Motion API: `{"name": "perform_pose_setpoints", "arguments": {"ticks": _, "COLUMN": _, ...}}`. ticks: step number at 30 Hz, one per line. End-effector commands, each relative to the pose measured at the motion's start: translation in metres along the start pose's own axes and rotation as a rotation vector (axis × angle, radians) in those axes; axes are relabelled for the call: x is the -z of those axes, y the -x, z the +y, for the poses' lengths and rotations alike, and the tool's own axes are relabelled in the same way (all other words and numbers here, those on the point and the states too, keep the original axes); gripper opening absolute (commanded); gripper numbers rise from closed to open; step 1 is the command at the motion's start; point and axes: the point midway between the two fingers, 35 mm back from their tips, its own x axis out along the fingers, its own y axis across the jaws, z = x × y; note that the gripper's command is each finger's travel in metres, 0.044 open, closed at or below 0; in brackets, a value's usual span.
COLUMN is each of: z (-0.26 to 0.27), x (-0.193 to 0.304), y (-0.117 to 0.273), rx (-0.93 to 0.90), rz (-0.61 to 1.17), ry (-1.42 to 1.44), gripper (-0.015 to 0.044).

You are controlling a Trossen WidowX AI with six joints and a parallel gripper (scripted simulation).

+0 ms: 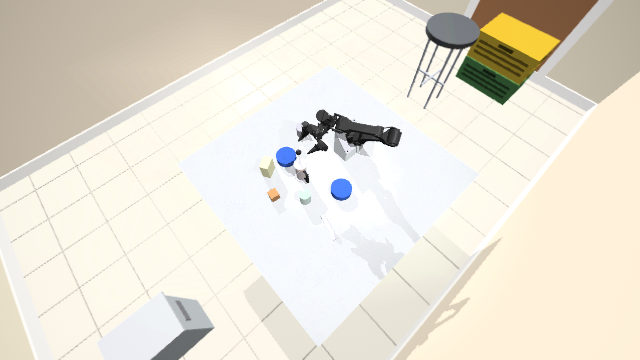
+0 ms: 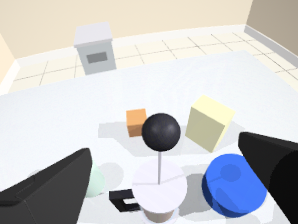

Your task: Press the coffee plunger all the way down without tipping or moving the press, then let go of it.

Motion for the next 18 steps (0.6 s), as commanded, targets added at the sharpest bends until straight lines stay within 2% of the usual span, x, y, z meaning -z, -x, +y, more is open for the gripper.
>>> {"name": "perform_pose_setpoints", "arguments": {"ticks": 1, "z": 0.000, "x": 0.001, "y": -0.004, "rx": 0.006, "rz": -0.002, "ry": -0.001, "gripper": 0.0440}}
{"name": "perform_pose_setpoints", "arguments": {"ticks": 18, "z": 0.000, "x": 0.001, "y": -0.032, "rx": 0.005, "rz": -0.003, "ry": -0.001, "gripper": 0.0440}}
